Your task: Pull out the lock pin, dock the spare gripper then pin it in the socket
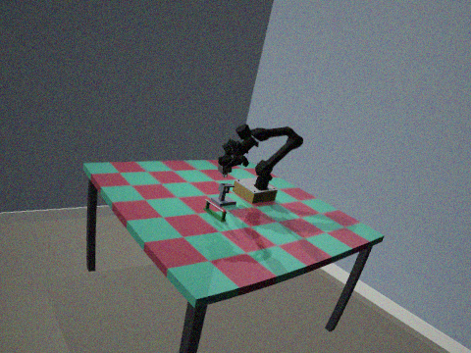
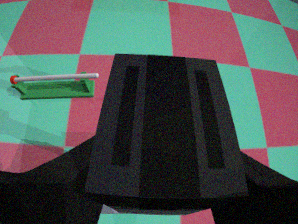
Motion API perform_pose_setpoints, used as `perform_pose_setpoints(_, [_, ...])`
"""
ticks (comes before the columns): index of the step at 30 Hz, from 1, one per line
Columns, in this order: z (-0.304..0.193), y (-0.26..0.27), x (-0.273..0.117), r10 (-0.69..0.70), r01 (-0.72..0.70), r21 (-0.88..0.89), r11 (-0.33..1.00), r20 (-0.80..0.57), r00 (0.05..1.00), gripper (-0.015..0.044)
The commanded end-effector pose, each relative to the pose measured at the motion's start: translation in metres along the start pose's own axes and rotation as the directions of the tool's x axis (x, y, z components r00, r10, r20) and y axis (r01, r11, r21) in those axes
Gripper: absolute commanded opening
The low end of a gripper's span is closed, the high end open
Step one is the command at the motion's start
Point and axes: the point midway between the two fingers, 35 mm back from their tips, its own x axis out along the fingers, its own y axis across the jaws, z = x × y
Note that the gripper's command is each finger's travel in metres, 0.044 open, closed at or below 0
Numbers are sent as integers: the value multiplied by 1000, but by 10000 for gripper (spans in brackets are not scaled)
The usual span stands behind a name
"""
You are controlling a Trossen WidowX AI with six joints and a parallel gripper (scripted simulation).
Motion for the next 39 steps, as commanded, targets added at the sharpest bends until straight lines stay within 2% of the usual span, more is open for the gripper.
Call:
perform_pose_setpoints(1, [2,5,-3,16,-16,4,1000,57,998,0])
perform_pose_setpoints(23, [-2,29,-16,98,-103,-1,995,319,943,0])
perform_pose_setpoints(39, [-11,31,-3,108,-114,1,993,315,943,0])
